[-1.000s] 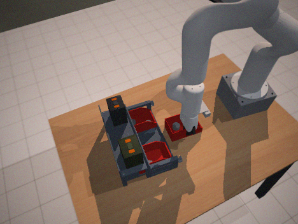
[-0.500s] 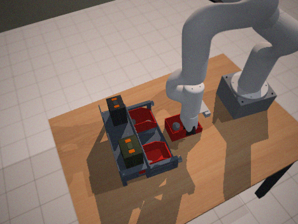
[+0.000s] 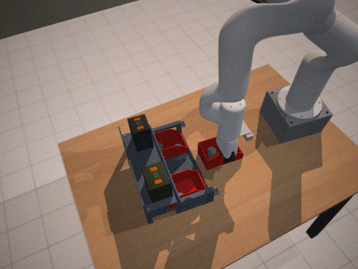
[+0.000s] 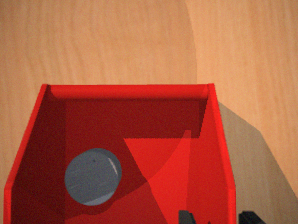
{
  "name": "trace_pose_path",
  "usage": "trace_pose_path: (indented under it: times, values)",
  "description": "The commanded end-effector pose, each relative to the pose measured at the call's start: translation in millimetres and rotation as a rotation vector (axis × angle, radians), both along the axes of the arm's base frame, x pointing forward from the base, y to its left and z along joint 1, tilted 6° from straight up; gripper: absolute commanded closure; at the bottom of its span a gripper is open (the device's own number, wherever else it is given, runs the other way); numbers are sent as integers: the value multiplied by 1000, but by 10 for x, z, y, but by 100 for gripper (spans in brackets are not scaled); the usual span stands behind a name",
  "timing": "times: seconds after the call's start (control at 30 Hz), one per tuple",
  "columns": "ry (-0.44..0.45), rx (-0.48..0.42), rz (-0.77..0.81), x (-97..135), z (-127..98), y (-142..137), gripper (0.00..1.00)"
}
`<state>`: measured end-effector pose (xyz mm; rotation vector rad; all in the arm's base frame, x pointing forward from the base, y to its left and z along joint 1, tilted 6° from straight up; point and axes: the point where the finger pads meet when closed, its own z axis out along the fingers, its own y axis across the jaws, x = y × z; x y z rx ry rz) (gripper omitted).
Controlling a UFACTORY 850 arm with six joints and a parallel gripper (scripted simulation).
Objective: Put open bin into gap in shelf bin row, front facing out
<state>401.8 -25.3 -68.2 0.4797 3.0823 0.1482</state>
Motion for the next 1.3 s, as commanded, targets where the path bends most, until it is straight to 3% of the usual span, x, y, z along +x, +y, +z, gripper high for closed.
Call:
trace_pose_path:
  times: [0.0, 0.3, 0.47, 0.87, 1.03, 1.27]
  values:
    - [-1, 0, 0, 7, 4, -1, 71]
    - [-1, 0, 0, 7, 4, -1, 71]
    - [-2, -1, 0, -7, 402, -37, 71]
    - [-2, -1, 0, -7, 402, -37, 71]
    - [-2, -1, 0, -25, 941, -86, 71]
    - [-2, -1, 0, -25, 941, -86, 71]
